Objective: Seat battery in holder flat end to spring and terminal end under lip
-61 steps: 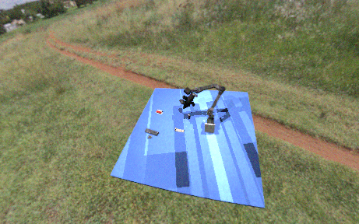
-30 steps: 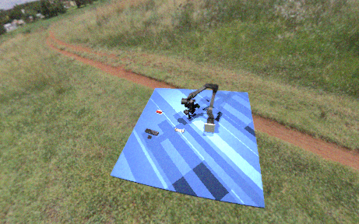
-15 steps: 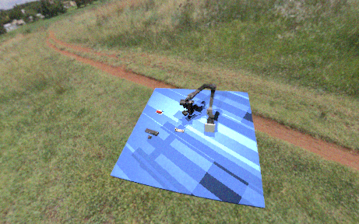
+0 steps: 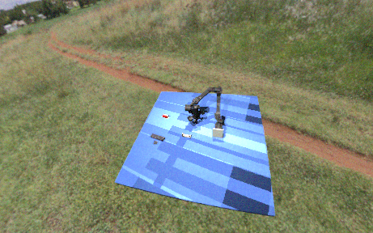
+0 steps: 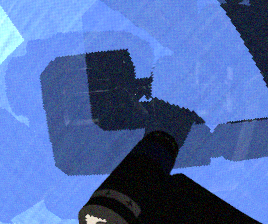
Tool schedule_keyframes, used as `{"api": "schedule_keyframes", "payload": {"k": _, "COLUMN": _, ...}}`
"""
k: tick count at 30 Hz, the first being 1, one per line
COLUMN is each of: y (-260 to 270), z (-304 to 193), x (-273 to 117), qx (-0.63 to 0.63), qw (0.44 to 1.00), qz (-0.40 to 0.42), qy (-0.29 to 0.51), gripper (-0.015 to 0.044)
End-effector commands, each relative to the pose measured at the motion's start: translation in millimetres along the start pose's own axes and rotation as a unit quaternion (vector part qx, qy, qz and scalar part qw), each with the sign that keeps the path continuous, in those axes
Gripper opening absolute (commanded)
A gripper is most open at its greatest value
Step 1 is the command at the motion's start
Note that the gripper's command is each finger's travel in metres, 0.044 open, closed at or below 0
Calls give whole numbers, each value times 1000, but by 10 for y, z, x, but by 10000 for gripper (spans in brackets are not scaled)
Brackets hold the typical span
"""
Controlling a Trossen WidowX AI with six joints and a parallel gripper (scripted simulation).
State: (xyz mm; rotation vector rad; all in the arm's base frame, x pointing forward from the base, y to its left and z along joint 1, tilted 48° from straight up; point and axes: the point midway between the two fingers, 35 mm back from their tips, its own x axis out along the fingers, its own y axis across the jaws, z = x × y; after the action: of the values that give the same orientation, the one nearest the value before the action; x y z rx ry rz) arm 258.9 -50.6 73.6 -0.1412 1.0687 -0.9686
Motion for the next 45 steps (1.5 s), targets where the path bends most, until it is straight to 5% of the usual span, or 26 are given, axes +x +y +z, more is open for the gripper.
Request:
{"api": "schedule_keyframes", "payload": {"k": 1, "y": 68, "z": 2, "x": 0, "qx": 3, "qw": 1000, "qz": 1, "qy": 0, "gripper": 0}}
{"api": "schedule_keyframes", "payload": {"k": 15, "y": 219, "z": -18, "x": -9, "qx": 0, "qw": 1000, "qz": 0, "qy": -1, "gripper": 0}}
{"api": "schedule_keyframes", "payload": {"k": 26, "y": 246, "z": -19, "x": -783, "qx": 2, "qw": 1000, "qz": 2, "qy": 1, "gripper": 0}}
{"api": "schedule_keyframes", "payload": {"k": 37, "y": 254, "z": -18, "x": -784, "qx": 0, "qw": 1000, "qz": 3, "qy": -2, "gripper": 0}}
{"api": "schedule_keyframes", "payload": {"k": 45, "y": 340, "z": -13, "x": -547, "qx": -280, "qw": 960, "qz": 3, "qy": -1, "gripper": 210}}
